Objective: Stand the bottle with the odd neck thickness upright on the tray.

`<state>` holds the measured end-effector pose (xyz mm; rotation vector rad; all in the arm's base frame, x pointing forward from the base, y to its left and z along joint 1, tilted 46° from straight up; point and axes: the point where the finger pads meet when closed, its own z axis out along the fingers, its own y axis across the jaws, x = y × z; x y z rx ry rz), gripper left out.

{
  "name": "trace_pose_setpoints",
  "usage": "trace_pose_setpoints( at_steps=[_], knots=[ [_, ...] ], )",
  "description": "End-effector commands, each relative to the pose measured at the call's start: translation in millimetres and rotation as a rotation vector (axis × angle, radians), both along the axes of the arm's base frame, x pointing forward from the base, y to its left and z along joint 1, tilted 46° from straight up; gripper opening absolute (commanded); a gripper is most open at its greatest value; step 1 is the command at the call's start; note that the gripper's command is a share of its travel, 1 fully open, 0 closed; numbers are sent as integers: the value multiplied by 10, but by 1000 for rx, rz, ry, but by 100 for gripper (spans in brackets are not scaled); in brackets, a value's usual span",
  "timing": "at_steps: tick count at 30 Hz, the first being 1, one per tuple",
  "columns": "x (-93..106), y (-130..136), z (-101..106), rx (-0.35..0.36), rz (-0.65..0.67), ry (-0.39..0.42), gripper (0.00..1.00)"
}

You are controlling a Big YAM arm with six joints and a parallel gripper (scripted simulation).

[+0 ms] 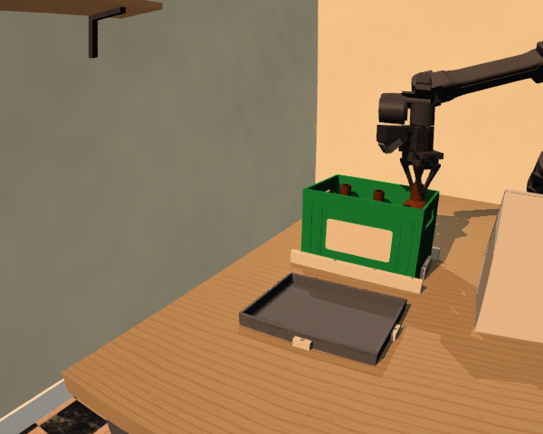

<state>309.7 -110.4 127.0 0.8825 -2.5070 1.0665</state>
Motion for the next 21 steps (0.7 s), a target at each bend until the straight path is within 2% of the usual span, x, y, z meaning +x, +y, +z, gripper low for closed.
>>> trace_pose_setpoints(
  at_steps=[1,21],
  knots=[
    [159,100,207,4,20,-60,0],
    [167,126,236,5,19,-63,0]
  ],
)
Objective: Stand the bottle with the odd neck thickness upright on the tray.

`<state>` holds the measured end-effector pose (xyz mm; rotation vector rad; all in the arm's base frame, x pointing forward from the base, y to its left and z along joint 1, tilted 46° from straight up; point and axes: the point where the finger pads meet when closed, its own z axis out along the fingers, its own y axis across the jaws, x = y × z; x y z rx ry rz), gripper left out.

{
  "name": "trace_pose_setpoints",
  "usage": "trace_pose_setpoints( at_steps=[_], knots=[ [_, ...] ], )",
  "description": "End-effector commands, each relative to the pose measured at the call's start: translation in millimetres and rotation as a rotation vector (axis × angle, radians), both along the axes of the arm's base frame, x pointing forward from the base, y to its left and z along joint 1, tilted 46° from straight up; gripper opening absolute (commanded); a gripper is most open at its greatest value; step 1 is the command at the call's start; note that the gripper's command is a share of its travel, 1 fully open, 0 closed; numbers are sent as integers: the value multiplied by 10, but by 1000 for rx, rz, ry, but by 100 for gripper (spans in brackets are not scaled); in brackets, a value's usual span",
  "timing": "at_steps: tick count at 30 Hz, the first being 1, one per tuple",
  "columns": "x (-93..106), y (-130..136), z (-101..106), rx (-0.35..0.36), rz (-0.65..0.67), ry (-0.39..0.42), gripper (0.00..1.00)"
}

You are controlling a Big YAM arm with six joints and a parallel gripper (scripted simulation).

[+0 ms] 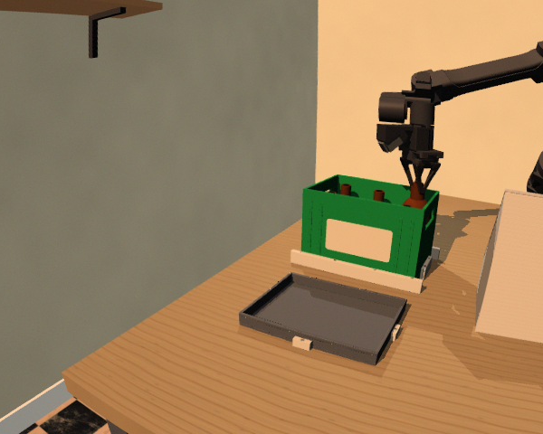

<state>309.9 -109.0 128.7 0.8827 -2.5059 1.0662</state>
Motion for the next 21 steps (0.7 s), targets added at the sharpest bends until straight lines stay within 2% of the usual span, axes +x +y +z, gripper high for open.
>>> trace_pose_setpoints(
  at_steps=[1,21],
  knots=[
    [165,116,223,6,19,-64,0],
    [174,236,340,8,19,-65,0]
  ],
)
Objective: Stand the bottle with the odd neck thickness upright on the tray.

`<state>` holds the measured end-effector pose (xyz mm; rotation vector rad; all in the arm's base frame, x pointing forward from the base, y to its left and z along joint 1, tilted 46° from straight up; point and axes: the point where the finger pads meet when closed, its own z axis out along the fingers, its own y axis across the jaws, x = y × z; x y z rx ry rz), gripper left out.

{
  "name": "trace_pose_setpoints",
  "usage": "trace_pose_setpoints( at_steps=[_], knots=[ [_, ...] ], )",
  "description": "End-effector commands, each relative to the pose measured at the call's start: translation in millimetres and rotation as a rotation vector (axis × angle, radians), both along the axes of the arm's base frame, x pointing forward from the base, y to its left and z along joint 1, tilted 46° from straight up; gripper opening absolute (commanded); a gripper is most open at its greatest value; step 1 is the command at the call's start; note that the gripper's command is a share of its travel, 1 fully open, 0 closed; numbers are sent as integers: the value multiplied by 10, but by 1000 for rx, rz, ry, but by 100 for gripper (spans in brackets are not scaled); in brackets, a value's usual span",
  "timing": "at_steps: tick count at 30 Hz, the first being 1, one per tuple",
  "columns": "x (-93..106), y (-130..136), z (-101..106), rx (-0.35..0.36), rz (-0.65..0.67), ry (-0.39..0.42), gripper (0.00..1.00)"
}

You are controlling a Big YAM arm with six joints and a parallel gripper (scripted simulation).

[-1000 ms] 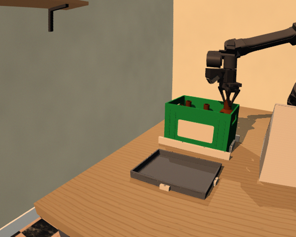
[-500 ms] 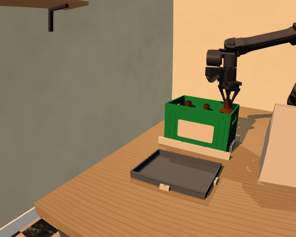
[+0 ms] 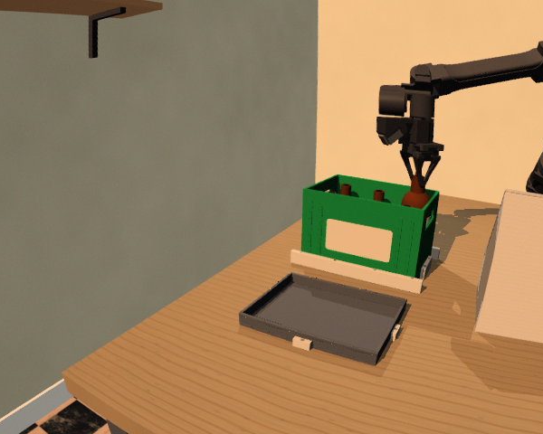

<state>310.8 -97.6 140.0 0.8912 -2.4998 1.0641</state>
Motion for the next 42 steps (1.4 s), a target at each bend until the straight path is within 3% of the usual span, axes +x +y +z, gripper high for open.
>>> trace_pose_setpoints(
  at_steps=[1,42],
  knots=[
    [165,122,228,9,14,-71,0],
    [183,330,434,12,14,-74,0]
  ],
)
